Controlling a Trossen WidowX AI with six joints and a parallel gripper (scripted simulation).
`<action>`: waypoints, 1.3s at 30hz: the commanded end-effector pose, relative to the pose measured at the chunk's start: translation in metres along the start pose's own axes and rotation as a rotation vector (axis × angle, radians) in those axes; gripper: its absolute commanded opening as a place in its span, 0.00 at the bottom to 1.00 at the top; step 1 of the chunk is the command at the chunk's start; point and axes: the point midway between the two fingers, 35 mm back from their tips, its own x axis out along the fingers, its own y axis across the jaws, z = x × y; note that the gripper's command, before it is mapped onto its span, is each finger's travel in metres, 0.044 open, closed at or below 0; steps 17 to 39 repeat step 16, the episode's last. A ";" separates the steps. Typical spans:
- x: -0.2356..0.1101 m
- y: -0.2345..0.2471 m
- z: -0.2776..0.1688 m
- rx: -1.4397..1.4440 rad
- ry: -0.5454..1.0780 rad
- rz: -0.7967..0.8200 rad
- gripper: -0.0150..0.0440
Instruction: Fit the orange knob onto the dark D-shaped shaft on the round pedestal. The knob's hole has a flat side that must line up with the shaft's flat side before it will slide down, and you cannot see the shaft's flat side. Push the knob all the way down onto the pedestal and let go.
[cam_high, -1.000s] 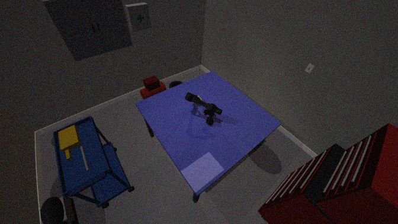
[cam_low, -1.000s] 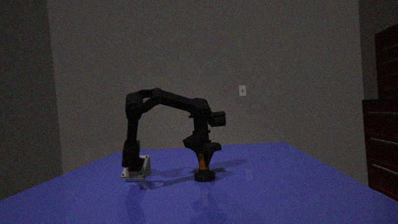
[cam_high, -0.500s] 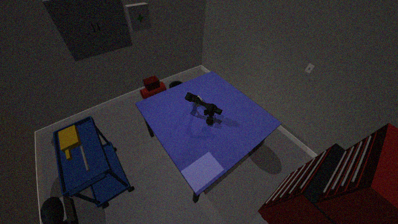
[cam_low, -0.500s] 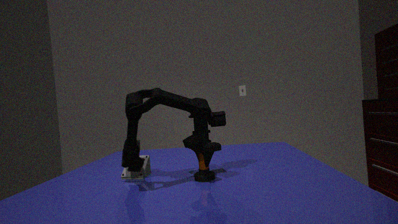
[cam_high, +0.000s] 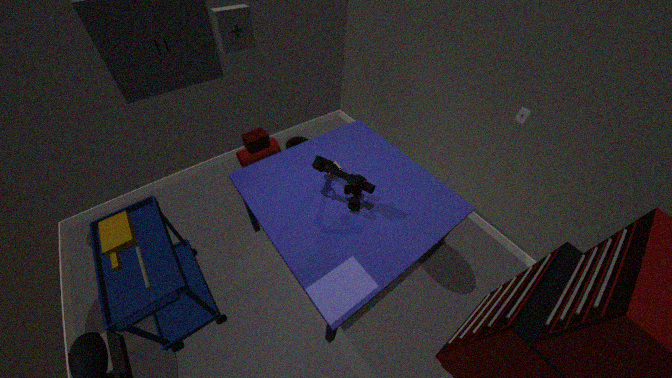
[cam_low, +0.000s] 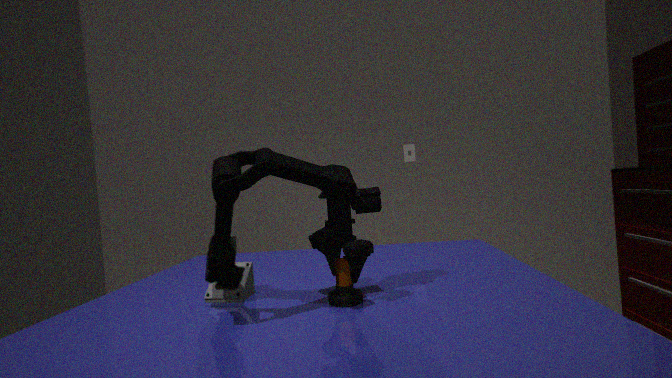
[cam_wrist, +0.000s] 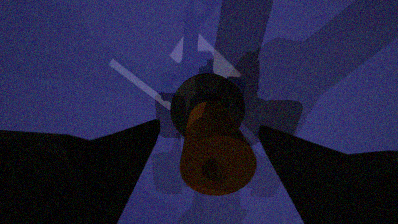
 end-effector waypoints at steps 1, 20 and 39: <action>-0.020 0.001 -0.004 -0.004 0.009 0.000 1.00; -0.094 0.001 -0.003 -0.013 0.009 0.005 1.00; -0.094 0.001 -0.003 -0.013 0.009 0.005 1.00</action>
